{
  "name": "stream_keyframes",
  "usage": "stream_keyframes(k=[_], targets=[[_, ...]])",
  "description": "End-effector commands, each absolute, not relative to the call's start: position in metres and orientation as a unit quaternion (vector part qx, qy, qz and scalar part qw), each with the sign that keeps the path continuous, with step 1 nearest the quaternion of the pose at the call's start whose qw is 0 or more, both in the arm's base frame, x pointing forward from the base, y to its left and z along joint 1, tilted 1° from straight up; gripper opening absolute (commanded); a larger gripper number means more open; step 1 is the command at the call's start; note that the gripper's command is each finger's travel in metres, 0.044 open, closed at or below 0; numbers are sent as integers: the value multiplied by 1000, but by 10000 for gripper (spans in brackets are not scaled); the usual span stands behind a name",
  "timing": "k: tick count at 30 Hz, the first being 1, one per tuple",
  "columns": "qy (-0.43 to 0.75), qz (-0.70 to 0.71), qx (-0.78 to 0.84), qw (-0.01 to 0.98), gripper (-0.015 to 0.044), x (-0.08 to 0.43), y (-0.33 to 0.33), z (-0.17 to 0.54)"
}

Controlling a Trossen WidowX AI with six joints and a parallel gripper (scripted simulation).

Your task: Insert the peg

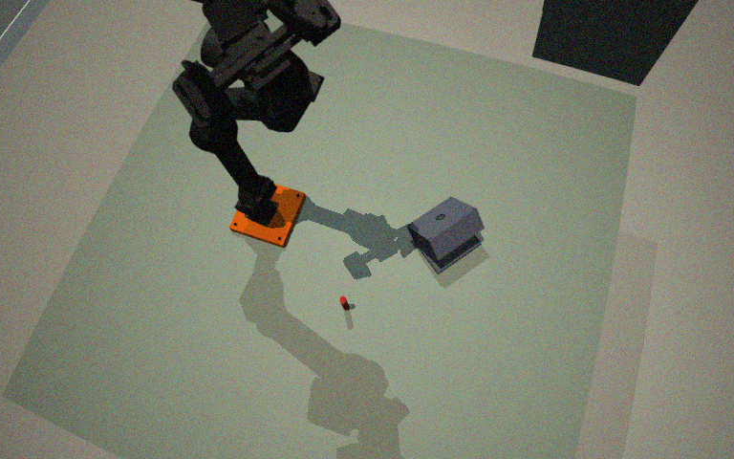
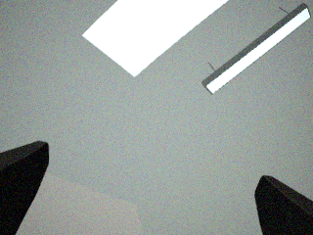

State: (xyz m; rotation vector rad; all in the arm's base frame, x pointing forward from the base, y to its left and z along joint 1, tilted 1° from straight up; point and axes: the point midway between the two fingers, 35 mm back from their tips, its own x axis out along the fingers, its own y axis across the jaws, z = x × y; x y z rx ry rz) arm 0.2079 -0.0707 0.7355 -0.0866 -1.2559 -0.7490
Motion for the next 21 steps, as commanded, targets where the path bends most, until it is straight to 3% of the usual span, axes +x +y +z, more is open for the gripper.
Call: stream_keyframes(k=[1,21], targets=[[-530,-332,-66,777,440,242,-73,725],[-275,-281,-126,911,440,385,-110,616]])
